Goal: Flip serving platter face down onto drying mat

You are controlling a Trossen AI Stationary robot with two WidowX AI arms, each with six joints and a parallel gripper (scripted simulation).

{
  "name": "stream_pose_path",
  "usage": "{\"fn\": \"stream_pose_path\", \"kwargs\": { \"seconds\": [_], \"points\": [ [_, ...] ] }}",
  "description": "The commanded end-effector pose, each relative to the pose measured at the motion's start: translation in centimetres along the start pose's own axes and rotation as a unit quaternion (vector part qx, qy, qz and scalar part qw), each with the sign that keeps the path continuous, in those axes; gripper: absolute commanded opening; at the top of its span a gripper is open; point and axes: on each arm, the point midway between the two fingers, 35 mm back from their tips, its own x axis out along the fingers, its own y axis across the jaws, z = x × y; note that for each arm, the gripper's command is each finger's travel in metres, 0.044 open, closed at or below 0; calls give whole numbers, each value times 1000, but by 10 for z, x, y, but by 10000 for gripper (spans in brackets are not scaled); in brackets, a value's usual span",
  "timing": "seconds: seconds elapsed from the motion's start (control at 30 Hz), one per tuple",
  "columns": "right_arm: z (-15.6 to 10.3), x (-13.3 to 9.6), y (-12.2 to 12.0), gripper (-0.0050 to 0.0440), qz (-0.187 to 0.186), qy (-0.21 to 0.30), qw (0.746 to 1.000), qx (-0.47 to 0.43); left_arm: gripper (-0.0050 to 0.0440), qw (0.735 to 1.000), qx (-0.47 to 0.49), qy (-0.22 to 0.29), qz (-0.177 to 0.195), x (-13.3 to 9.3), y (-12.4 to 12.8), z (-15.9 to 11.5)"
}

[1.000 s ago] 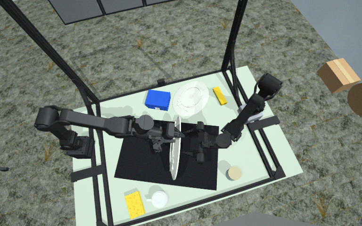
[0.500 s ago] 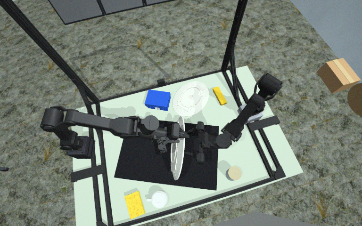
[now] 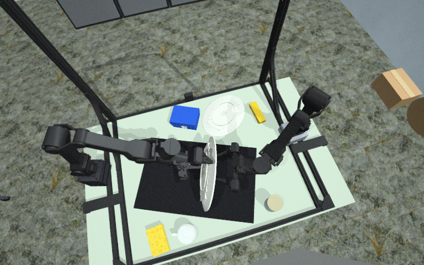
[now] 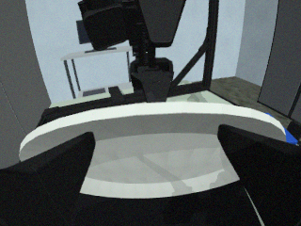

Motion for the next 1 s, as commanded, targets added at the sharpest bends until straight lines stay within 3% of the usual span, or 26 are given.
{"fn": "stream_pose_path", "kwargs": {
  "seconds": [0.0, 0.23, 0.3, 0.4, 0.57, 0.77, 0.97],
  "points": [
    [-4, -30, -36, 440, -5, 1, 1000, 2, 440, 1000, 1, -1, -1, 1, 0, 1],
    [-6, -67, -90, 440, -14, 3, 1000, 4, 440, 1000, 1, -1, -1, 1, 0, 1],
    [-6, -67, -90, 440, -14, 3, 1000, 4, 440, 1000, 1, -1, -1, 1, 0, 1],
    [-5, -85, -131, 440, -37, 2, 999, 4, 440, 1000, 1, -1, -1, 1, 0, 1],
    [-4, -100, -164, 440, -55, 1, 998, 3, 440, 1000, 1, 9, -1, -4, 0, -2],
    [2, -135, -235, 440, -93, -1, 996, 0, 440, 999, 11, 53, 1, -27, 2, -12],
    [2, -139, -243, 440, -98, -1, 995, 0, 440, 996, 2, 86, -1, -39, 0, -24]
  ]
}}
